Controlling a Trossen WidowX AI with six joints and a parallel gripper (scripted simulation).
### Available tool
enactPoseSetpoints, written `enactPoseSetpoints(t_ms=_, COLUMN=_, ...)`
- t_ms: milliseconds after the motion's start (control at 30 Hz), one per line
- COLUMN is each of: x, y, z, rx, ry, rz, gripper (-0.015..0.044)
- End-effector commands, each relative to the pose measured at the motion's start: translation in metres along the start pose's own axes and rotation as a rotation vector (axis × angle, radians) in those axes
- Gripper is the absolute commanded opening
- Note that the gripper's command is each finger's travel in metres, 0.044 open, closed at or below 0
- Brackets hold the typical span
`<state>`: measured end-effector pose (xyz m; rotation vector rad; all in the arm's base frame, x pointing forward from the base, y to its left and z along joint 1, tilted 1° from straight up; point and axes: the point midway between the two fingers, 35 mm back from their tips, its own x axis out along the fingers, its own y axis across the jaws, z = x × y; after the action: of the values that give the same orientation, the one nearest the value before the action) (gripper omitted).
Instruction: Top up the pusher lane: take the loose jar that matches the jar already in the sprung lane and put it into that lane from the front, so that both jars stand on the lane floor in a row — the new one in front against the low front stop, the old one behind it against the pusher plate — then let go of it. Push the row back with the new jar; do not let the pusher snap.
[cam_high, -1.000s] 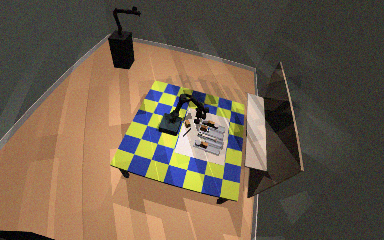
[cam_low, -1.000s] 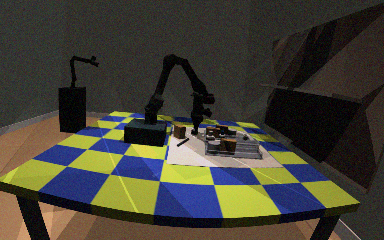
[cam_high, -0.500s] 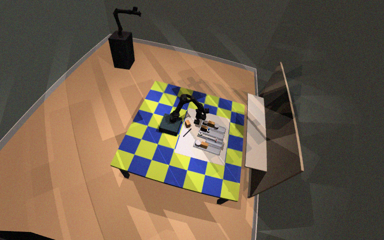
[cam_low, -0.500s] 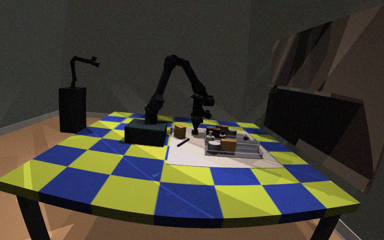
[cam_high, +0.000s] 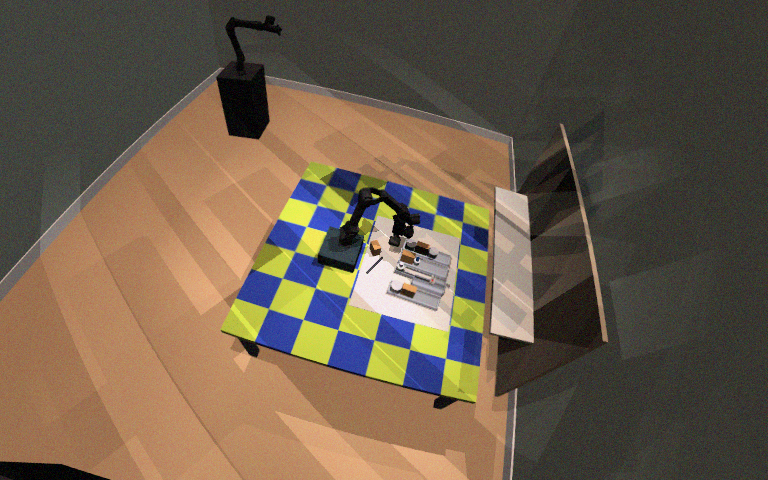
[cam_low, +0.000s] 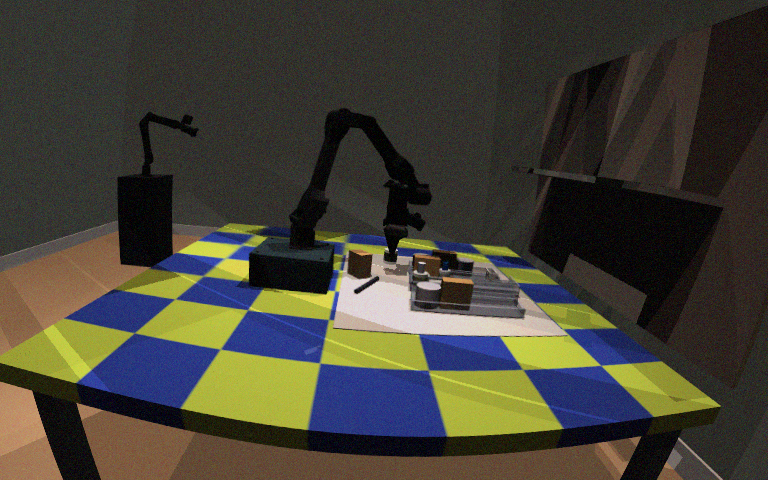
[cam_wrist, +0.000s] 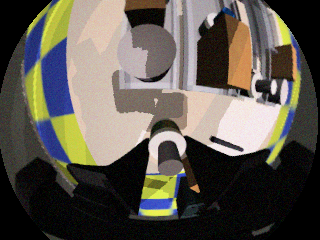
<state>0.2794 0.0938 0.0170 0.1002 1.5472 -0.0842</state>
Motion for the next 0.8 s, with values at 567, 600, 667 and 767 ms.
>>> enactPoseSetpoints(t_ms=567, x=-0.072, y=-0.023, z=0.012, rx=0.013, ry=-0.017, rz=0.008, gripper=0.0)
enactPoseSetpoints(t_ms=600, x=-0.071, y=-0.027, z=0.014, rx=0.016, ry=-0.017, rz=0.008, gripper=0.0)
enactPoseSetpoints(t_ms=667, x=-0.067, y=-0.037, z=0.017, rx=0.022, ry=-0.017, rz=0.007, gripper=0.0)
enactPoseSetpoints(t_ms=767, x=-0.062, y=-0.051, z=0.021, rx=0.03, ry=-0.018, rz=0.006, gripper=0.0)
